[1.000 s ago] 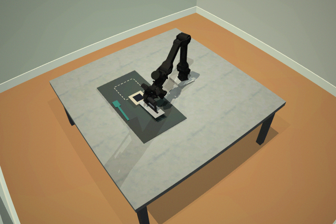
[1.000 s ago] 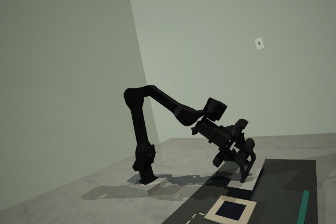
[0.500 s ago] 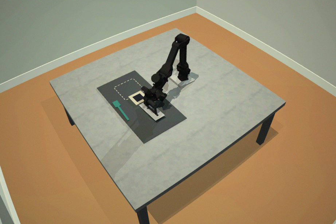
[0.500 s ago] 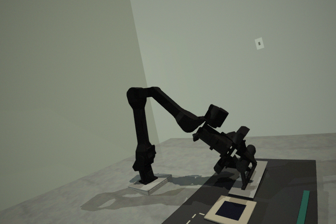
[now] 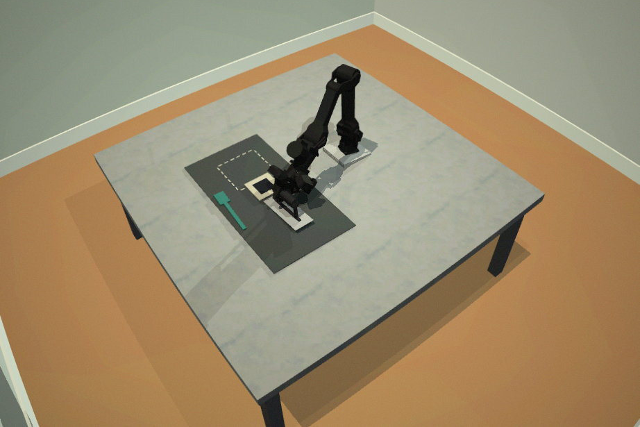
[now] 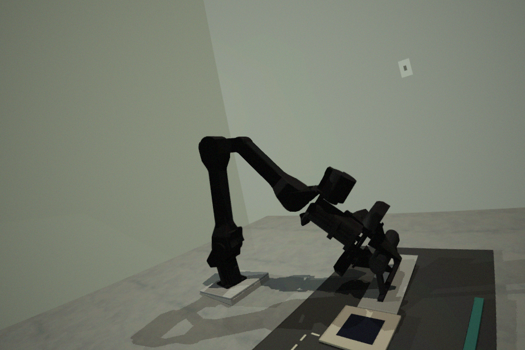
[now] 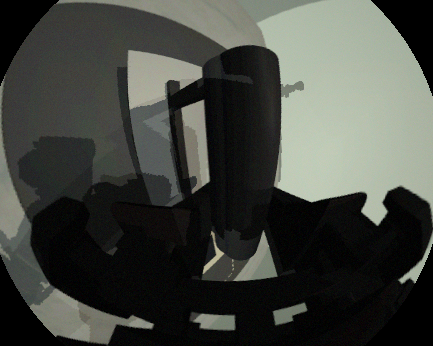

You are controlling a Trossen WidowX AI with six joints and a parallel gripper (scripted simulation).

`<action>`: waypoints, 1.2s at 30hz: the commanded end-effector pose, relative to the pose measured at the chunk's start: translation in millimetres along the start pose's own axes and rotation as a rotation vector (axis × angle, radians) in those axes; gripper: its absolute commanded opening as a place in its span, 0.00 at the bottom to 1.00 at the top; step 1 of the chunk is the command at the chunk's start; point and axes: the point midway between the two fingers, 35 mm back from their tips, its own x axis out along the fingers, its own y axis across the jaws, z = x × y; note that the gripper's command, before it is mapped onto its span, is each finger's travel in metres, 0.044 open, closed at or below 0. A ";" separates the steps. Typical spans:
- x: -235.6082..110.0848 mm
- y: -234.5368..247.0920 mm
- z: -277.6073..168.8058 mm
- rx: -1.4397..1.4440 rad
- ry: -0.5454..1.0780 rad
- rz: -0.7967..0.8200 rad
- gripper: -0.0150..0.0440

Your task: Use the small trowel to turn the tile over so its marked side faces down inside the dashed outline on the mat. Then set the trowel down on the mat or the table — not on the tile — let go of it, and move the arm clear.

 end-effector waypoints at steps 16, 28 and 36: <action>-2.1 -2.9 -36.1 0.001 0.011 -0.003 0.25; -3.6 -3.6 -46.2 -0.002 0.014 -0.004 0.25; -12.1 -13.9 -40.8 -0.077 0.077 -0.003 0.25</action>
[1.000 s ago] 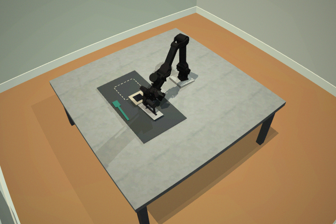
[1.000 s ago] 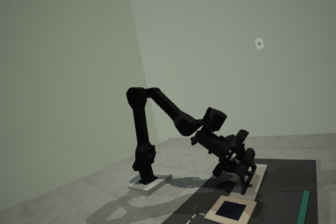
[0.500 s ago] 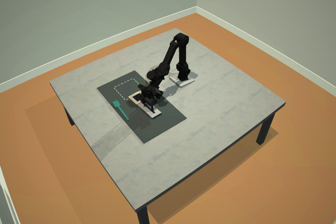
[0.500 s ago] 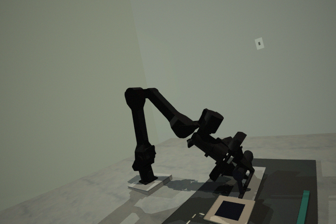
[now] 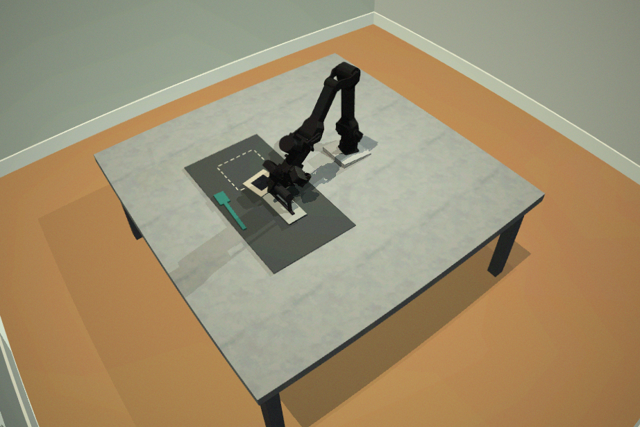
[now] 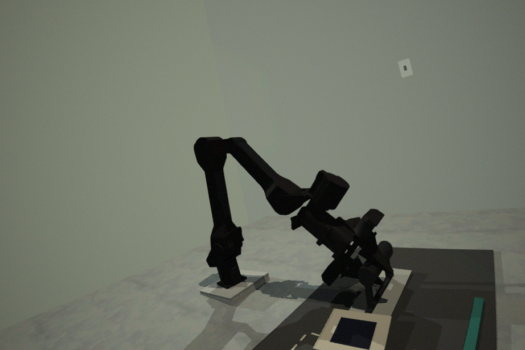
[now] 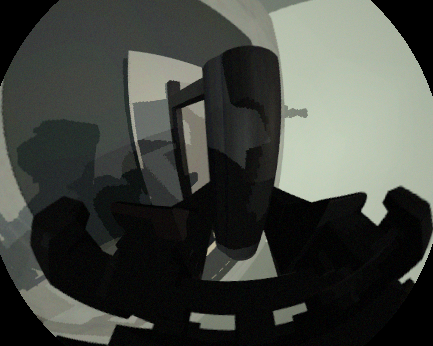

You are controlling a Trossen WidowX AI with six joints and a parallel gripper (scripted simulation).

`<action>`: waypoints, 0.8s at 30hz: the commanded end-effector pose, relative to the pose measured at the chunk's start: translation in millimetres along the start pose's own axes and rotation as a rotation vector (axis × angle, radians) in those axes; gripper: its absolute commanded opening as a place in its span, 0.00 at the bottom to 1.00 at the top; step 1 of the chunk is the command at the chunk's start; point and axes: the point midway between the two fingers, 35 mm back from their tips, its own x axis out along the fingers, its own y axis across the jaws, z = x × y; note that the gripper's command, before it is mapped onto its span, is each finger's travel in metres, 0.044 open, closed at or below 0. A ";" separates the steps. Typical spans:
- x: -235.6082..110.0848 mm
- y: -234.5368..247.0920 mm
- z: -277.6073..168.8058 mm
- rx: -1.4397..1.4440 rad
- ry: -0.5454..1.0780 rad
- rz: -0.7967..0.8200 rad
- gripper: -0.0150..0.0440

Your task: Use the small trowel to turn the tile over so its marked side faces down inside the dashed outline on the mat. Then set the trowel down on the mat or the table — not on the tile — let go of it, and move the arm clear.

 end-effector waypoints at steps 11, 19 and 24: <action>-23.7 -33.8 -12.5 -0.028 0.025 -0.031 0.25; -32.7 -44.1 -28.1 -0.029 0.026 -0.031 0.25; -36.3 -48.2 -38.6 -0.030 0.027 -0.031 0.25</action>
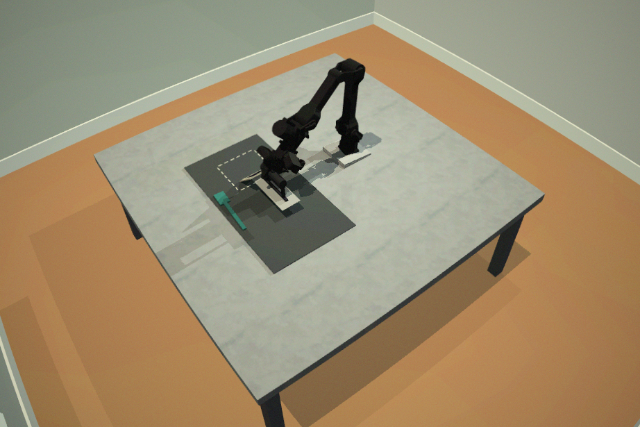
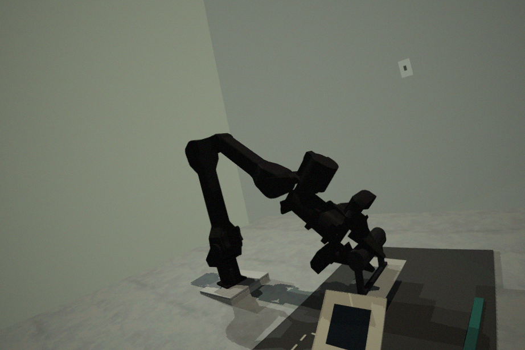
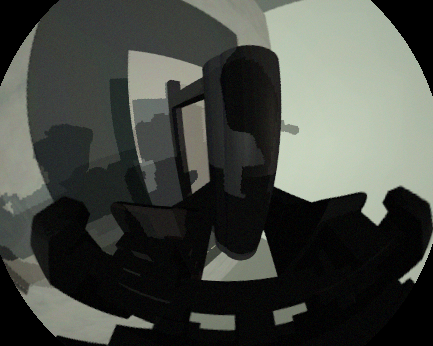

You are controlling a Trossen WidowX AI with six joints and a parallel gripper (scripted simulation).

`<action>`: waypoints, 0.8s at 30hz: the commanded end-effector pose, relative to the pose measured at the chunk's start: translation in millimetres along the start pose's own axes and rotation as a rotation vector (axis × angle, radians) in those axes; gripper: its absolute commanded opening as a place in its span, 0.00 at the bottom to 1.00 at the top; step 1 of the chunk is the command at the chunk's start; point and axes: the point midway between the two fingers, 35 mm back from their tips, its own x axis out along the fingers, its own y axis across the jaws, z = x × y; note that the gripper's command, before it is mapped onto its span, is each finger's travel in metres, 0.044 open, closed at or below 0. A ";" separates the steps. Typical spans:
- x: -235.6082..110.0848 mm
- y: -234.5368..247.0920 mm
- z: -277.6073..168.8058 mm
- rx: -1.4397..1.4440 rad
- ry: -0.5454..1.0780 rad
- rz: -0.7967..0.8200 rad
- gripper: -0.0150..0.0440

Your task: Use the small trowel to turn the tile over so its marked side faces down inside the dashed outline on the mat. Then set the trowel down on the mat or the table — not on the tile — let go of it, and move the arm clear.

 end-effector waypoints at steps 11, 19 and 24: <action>-9.9 -16.2 -36.9 -0.004 0.003 -0.029 0.25; -7.2 -13.2 -57.3 -0.005 0.005 -0.028 0.25; -6.8 -12.6 -59.6 -0.005 0.005 -0.028 0.25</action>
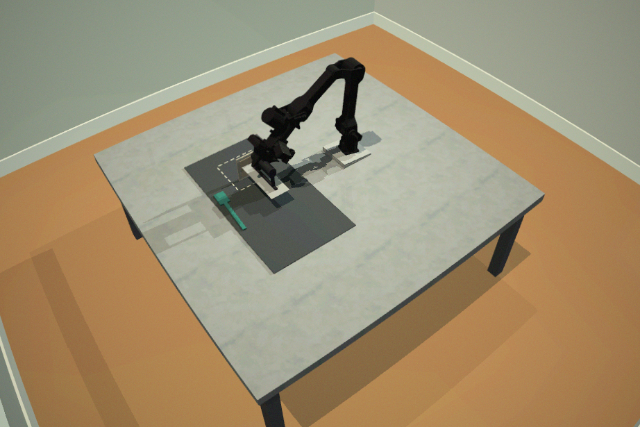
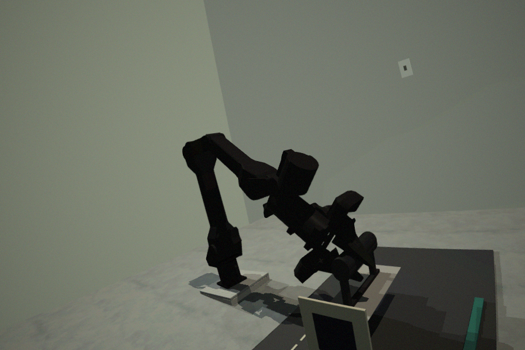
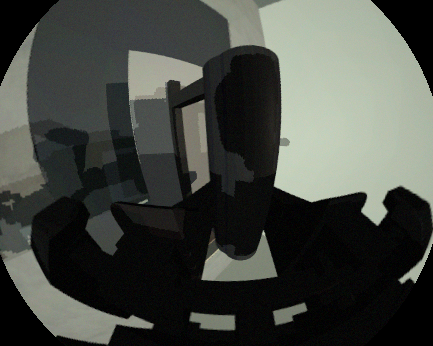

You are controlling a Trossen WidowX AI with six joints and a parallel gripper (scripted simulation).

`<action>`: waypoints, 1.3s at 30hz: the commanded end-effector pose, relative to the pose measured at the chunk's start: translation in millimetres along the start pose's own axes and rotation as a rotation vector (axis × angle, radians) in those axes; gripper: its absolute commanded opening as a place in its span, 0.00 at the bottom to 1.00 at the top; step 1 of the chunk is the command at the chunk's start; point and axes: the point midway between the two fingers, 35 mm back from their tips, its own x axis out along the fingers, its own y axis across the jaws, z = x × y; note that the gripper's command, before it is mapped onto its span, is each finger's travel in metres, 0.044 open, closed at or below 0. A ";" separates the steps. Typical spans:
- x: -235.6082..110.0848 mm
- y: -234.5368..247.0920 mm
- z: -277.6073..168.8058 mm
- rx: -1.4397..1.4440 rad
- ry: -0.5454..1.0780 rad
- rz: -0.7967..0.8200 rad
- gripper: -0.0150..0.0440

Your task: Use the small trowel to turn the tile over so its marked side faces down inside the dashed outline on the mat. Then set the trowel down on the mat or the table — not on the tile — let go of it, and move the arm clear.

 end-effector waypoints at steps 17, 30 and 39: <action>12.6 12.3 -27.9 -0.008 -0.006 -0.009 0.25; 14.5 10.6 -18.0 -0.007 -0.006 -0.005 0.25; 0.3 -6.9 18.2 -0.005 -0.008 -0.005 0.25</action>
